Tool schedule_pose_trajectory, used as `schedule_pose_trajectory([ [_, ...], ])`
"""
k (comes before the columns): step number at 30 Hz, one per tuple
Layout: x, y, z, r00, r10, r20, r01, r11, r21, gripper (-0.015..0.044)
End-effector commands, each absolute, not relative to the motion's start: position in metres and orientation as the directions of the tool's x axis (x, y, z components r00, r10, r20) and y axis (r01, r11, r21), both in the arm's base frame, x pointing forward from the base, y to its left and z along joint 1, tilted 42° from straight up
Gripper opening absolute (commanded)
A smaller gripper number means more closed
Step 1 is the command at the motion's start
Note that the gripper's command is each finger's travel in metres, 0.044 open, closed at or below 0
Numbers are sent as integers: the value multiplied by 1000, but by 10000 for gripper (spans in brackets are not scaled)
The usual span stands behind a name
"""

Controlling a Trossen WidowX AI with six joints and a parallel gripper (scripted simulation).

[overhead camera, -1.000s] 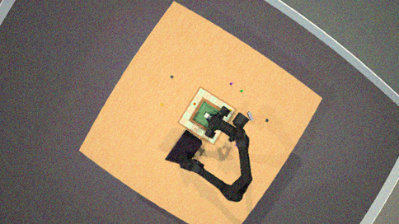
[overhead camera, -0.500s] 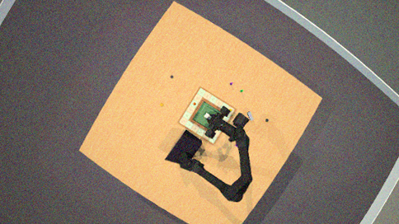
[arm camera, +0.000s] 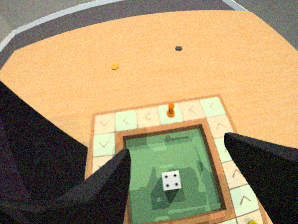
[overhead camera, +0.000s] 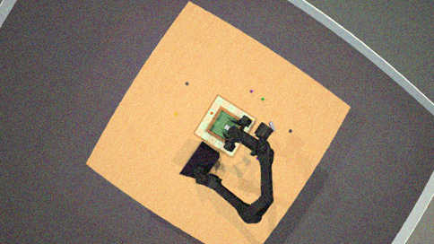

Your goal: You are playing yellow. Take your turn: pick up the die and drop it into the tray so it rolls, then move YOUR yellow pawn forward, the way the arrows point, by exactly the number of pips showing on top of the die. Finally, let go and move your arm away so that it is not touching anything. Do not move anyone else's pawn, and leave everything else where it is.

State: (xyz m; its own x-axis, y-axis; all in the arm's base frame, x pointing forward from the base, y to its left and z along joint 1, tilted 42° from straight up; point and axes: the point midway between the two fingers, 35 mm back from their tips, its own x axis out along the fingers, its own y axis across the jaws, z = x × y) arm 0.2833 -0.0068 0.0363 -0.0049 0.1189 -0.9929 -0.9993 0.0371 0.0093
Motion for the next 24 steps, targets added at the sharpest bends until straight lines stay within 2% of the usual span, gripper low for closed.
schedule_pose_trajectory([
  [1, 282, -3, 39, -17, 107, -994, -999, 47, 22, 440],
  [3, 279, -6, 25, -71, -26, -997, -996, 63, 69, 440],
  [6, 276, -13, 2, -122, -338, -933, -991, 89, 98, 440],
  [8, 278, -15, -5, -95, -534, -840, -995, 78, 63, 440],
  [10, 281, -14, -8, -48, -649, -759, -999, 50, 21, 440],
  [17, 282, -14, -8, -41, -663, -748, -999, 45, 15, 440],
  [19, 279, -12, -8, -73, -596, -800, -997, 56, 49, 440],
  [21, 284, -15, -6, -70, -597, -799, -993, 115, 1, 387],
  [24, 306, -26, 0, -60, -604, -795, -911, 359, -204, 309],
])
